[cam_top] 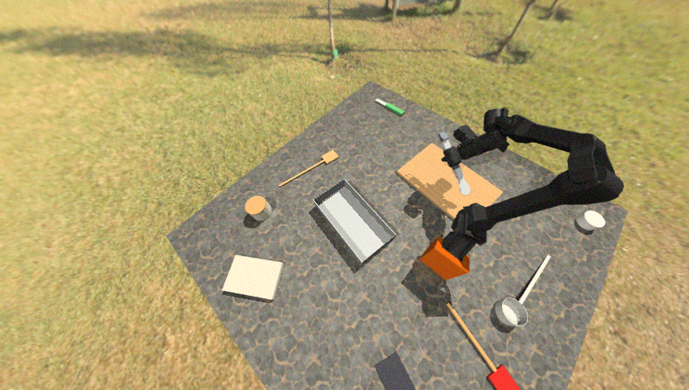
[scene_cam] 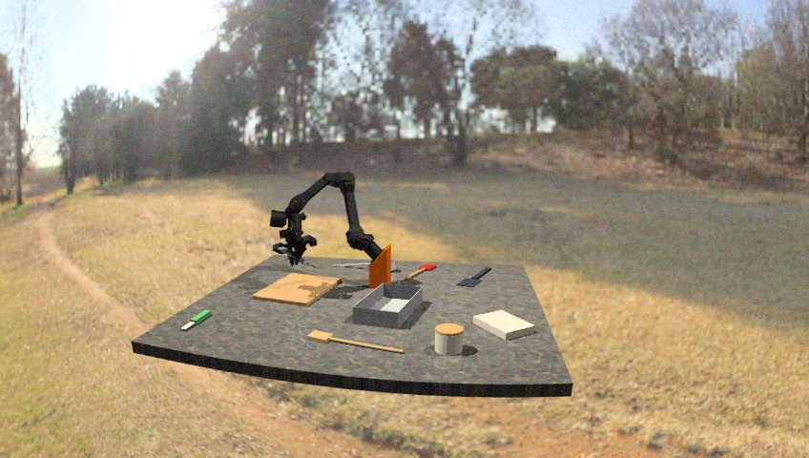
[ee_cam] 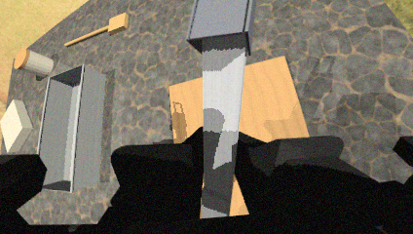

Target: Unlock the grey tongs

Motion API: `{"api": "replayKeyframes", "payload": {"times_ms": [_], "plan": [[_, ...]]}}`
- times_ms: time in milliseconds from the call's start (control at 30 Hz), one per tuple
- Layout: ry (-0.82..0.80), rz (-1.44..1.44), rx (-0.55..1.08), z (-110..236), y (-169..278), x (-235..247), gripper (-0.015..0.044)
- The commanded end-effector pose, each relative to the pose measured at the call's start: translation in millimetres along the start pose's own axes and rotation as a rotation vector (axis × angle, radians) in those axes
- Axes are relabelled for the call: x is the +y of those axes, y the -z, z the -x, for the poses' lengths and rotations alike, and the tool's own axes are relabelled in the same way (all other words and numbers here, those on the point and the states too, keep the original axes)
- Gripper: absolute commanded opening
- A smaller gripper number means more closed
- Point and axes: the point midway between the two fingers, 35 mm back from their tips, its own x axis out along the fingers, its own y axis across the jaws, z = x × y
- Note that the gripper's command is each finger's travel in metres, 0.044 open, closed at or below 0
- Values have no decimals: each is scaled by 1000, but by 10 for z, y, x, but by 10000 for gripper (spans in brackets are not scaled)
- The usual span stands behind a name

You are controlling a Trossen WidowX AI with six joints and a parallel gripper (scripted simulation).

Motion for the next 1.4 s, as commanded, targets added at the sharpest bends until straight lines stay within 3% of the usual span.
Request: {"api": "replayKeyframes", "payload": {"times_ms": [0, 767, 1367], "plan": [[15, 0, 75, -29, -8, -16, -150], [235, 160, 501, -105, -77, -66, -150], [255, 176, 520, -178, -66, -94, -150]]}}
